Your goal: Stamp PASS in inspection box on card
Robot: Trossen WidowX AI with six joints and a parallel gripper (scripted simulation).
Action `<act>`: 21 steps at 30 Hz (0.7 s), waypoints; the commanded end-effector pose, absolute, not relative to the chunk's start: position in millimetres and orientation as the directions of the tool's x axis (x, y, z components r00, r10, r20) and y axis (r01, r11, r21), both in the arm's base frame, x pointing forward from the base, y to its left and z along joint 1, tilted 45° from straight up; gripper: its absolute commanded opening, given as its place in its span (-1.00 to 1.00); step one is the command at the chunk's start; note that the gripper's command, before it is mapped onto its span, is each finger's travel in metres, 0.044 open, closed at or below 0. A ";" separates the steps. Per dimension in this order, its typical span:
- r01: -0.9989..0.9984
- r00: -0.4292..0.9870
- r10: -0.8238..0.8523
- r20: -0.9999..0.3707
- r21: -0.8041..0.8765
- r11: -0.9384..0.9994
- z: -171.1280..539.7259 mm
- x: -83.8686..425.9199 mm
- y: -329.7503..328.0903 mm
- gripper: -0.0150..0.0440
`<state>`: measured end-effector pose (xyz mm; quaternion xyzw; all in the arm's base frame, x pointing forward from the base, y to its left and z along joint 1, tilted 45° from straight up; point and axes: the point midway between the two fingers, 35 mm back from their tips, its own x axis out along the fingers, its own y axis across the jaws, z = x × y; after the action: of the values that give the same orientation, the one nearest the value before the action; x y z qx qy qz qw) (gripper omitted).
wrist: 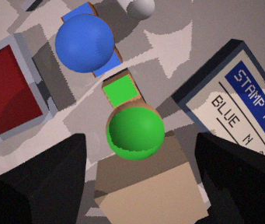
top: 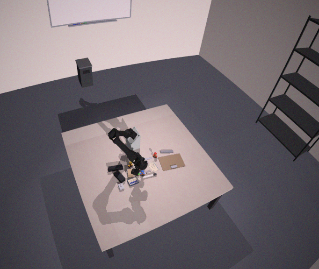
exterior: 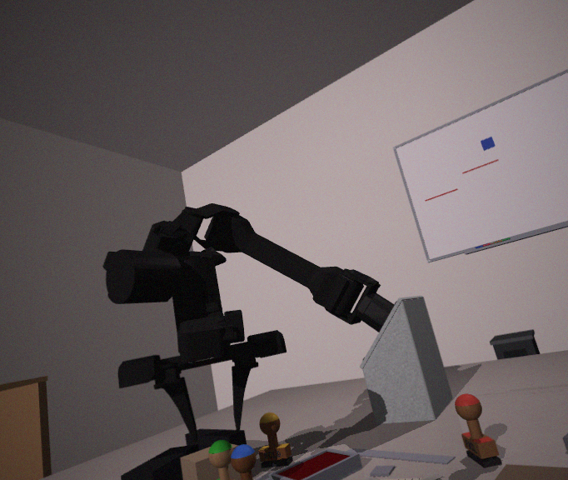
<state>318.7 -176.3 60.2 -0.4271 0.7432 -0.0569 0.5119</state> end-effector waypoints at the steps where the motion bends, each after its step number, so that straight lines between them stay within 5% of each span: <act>1: -0.581 -0.121 -0.693 -0.711 -0.515 0.630 54.2 315.8 -181.9 0.26; 21: -0.581 -0.121 -0.695 -0.709 -0.517 0.629 31.9 311.3 -205.1 0.26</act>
<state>314.7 -201.1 37.0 -0.4286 0.7434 -0.0588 0.5101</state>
